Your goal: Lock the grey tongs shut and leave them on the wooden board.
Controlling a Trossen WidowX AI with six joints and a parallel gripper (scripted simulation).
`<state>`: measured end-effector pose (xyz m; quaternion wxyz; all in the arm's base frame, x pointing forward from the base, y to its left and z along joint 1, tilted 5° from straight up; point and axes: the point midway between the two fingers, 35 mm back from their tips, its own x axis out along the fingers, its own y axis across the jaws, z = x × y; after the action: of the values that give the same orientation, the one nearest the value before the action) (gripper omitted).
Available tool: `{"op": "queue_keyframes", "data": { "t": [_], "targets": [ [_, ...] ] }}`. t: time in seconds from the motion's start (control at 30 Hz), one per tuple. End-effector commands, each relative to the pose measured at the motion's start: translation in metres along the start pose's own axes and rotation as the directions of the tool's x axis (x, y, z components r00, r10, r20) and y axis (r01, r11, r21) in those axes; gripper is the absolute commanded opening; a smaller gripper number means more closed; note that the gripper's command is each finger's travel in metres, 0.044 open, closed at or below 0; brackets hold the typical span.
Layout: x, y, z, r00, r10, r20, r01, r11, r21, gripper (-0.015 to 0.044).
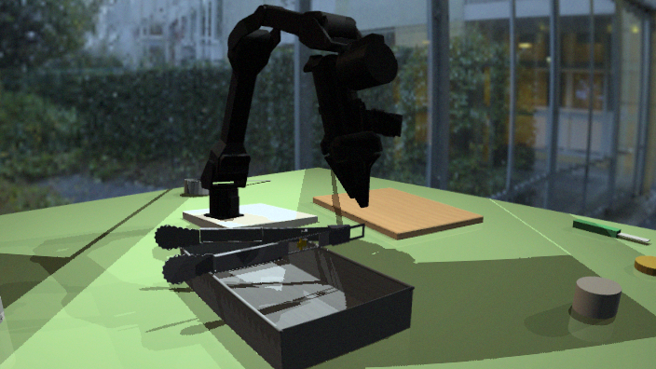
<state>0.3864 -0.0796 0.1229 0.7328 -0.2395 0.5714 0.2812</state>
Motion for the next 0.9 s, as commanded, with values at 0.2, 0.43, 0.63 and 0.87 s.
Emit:
{"op": "queue_keyframes", "data": {
  "t": [0.2, 0.43, 0.63, 0.87],
  "targets": [
    [-0.027, -0.025, -0.104, 0.977, 0.082, -0.196, -0.137, 0.947, -0.29, 0.044],
    [-0.027, -0.025, -0.104, 0.977, 0.082, -0.196, -0.137, 0.947, -0.29, 0.044],
    [-0.027, -0.024, -0.106, 0.977, 0.082, -0.196, -0.137, 0.947, -0.29, 0.044],
    [-0.02, -0.024, -0.107, 0.977, 0.082, -0.196, -0.137, 0.947, -0.29, 0.044]
  ]
}}
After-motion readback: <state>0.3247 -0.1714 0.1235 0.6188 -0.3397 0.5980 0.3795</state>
